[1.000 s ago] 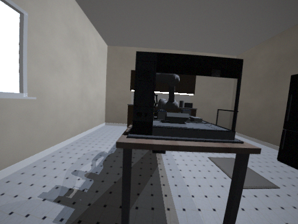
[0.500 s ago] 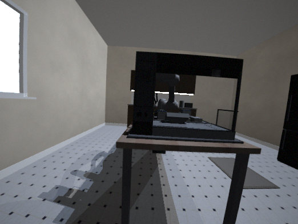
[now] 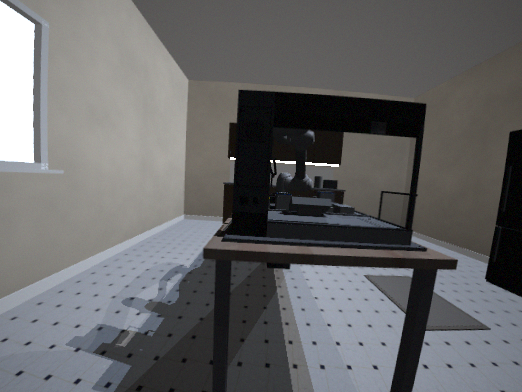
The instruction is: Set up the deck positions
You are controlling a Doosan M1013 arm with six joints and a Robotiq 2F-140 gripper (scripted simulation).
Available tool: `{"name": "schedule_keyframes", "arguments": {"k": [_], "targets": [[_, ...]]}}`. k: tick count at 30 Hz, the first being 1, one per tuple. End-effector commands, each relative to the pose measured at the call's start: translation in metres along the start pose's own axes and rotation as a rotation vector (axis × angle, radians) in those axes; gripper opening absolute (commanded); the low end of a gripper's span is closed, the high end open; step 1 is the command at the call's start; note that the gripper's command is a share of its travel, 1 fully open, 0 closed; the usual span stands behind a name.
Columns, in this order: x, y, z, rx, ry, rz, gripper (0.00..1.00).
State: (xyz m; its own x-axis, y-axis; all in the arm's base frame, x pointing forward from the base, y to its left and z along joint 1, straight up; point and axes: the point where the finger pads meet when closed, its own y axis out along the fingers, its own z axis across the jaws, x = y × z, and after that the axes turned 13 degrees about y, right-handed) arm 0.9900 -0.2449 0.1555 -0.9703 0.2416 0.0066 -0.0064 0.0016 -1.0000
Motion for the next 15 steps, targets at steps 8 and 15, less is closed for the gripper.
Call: {"name": "schedule_keyframes", "arguments": {"k": [8,15], "targets": [[0.0,-0.02,-0.001,0.002,0.007,0.003,0.1],[0.0,-0.032,-0.002,0.002,0.007,0.002,0.1]]}}
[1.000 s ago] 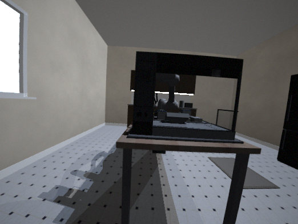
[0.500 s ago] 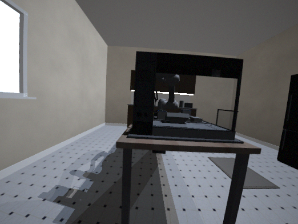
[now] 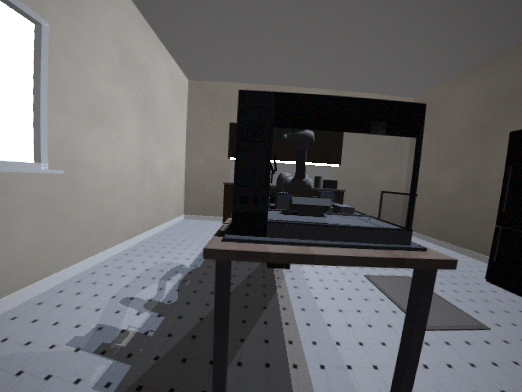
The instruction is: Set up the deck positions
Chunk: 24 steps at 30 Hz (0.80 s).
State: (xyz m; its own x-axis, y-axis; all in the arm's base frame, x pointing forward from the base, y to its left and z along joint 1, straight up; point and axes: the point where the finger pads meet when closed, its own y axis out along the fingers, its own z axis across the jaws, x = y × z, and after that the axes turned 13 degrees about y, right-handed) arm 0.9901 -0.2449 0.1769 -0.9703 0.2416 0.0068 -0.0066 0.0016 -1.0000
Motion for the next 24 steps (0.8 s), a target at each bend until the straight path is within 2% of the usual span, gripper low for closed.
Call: {"name": "schedule_keyframes", "arguments": {"k": [1,24], "targets": [[0.0,-0.012,-0.002,0.002,0.007,0.003,0.1],[0.0,-0.043,-0.002,0.001,0.007,0.002,0.1]]}}
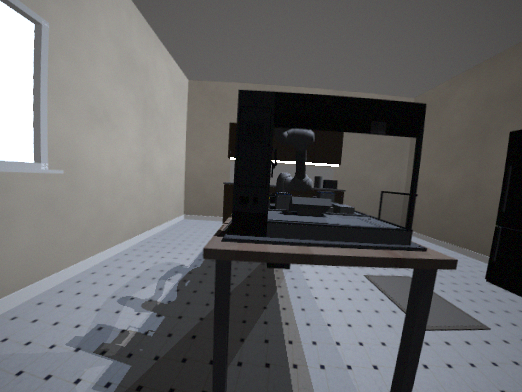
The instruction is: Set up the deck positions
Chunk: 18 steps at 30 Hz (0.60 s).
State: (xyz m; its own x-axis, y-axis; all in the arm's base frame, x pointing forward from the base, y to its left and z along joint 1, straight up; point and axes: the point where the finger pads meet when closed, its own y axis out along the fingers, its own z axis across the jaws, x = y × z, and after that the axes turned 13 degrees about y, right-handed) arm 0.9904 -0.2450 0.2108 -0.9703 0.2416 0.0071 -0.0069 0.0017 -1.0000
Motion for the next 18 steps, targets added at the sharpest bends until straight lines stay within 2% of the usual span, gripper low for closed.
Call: {"name": "schedule_keyframes", "arguments": {"k": [1,18], "targets": [[0.0,-0.011,-0.002,0.002,0.007,0.002,0.1],[0.0,-0.035,-0.002,0.001,0.007,0.002,0.1]]}}
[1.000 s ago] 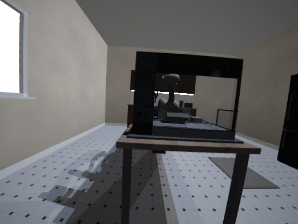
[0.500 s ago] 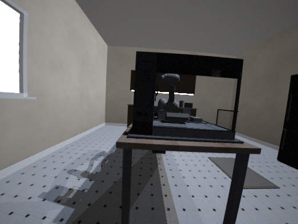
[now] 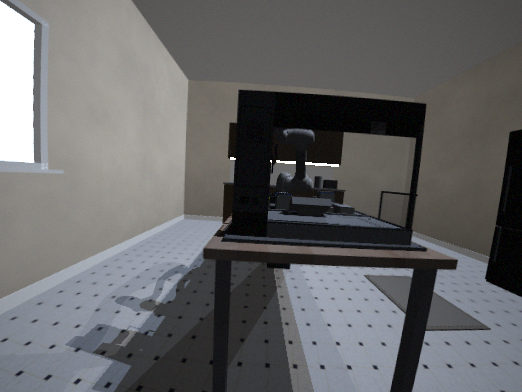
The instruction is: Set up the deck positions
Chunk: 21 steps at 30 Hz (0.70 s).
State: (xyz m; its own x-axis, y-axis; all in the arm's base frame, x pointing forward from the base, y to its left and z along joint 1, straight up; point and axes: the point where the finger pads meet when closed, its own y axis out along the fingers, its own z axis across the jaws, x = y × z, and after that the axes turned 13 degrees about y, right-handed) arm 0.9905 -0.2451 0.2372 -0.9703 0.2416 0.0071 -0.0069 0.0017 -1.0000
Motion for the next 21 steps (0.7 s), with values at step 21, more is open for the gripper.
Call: {"name": "schedule_keyframes", "arguments": {"k": [21], "targets": [[0.015,-0.016,0.006,0.002,0.007,0.005,0.1]]}}
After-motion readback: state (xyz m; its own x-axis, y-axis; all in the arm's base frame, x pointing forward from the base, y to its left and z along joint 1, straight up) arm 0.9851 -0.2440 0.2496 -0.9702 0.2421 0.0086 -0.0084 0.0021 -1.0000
